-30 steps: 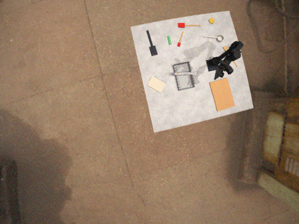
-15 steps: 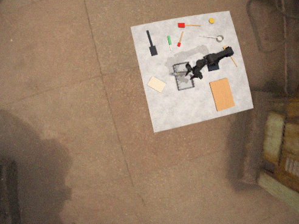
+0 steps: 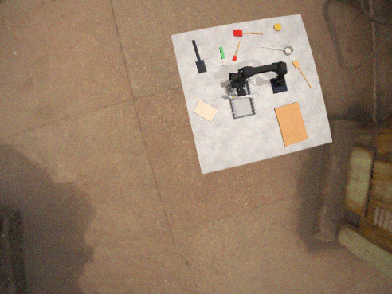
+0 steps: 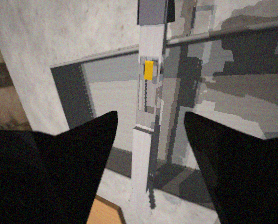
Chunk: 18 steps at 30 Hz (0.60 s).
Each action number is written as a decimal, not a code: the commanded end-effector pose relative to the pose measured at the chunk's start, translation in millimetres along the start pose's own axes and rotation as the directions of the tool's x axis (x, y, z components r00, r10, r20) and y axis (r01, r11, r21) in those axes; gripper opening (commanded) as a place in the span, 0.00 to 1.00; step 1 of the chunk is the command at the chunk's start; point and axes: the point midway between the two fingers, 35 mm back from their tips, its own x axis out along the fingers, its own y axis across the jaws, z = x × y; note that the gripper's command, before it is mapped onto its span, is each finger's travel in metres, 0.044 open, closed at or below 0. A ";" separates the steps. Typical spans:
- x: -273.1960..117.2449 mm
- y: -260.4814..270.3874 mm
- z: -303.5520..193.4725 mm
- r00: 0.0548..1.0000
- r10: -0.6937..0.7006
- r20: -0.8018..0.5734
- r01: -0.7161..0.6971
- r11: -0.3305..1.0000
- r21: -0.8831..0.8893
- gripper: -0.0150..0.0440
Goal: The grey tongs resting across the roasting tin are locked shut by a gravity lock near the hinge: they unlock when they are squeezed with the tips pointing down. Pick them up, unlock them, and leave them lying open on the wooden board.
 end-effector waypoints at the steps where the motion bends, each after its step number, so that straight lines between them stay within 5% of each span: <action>1: -1.4 4.5 -0.2 1.000 0.020 -0.010 -0.020 0.999 0.036 0.69; 18: -0.3 -1.0 6.1 1.000 0.020 -0.009 -0.019 0.999 0.036 0.69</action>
